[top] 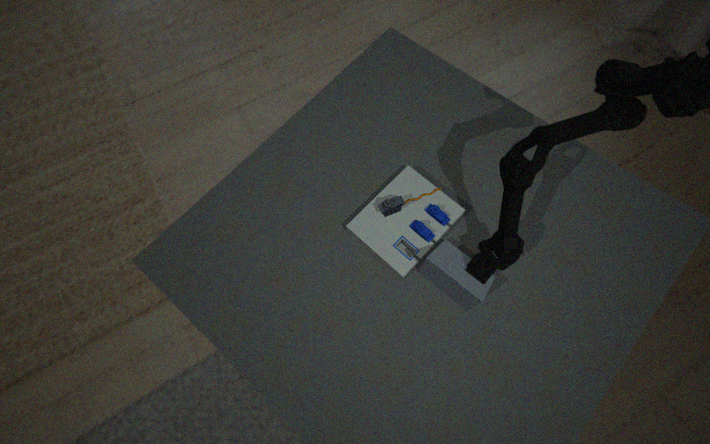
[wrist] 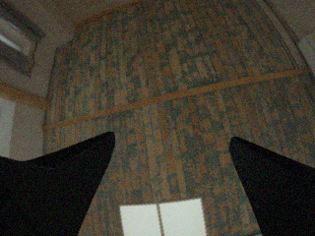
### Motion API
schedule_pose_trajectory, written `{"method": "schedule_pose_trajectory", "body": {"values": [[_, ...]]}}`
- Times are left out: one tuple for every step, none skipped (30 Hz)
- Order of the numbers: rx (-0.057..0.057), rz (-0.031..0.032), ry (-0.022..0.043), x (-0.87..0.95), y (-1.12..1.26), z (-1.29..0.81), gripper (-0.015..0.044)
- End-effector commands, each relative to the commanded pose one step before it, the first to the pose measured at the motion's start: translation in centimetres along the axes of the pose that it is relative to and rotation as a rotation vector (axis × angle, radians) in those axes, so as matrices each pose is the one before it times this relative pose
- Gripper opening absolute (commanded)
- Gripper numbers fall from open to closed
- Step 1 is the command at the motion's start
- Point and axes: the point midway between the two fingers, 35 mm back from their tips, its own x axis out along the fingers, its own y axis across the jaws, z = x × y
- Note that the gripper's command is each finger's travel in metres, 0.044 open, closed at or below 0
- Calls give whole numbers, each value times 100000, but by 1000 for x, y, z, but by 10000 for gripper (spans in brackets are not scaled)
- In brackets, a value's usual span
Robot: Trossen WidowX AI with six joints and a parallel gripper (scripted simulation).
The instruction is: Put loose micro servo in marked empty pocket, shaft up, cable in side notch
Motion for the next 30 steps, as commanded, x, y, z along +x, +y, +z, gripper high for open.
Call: {"method": "schedule_pose_trajectory", "body": {"values": [[-301,-171,-227,-3,-46,73,426],[-339,-360,-219,-9,-101,126,440],[-818,-421,-550,-9,-116,184,440],[-237,-642,-634,-17,-160,231,440],[-907,-634,-381,-17,-101,122,440],[-944,-854,-848,-29,-186,285,440],[-1250,-855,-785,-35,-185,288,440],[-372,-1018,-906,-32,-248,326,440],[-1285,-699,-842,-19,-199,278,440],[-1534,-961,-1061,-29,-264,353,440],[-539,-1142,-1092,-52,-260,371,440],[-1116,-930,-904,-29,-229,281,440],[-1220,-1038,-979,-34,-256,305,440],[-1415,-1234,-1060,-41,-316,356,440],[-676,-1079,-739,-28,-174,142,440],[-1046,-732,-805,-32,-218,260,440],[-467,-1161,-816,-22,-276,214,440],[-1606,-1063,-962,-34,-300,311,440],[-481,-1351,-409,-61,-207,155,440],[-1220,-1437,-675,-74,-348,333,440],[-301,-1358,-405,-50,-293,177,440],[-1473,-1001,-886,-37,-298,292,440],[-518,-1222,-610,-54,-261,195,440],[-426,-491,303,-23,-51,-9,440],[-56,-556,-229,-24,-104,71,440],[-758,-531,-431,-20,-156,142,440],[-289,-715,-94,-27,-132,48,440],[-766,-1004,-442,-41,-240,173,440],[-863,-1145,-490,-48,-275,193,440],[-1166,-1008,-674,-35,-292,222,440]]}}
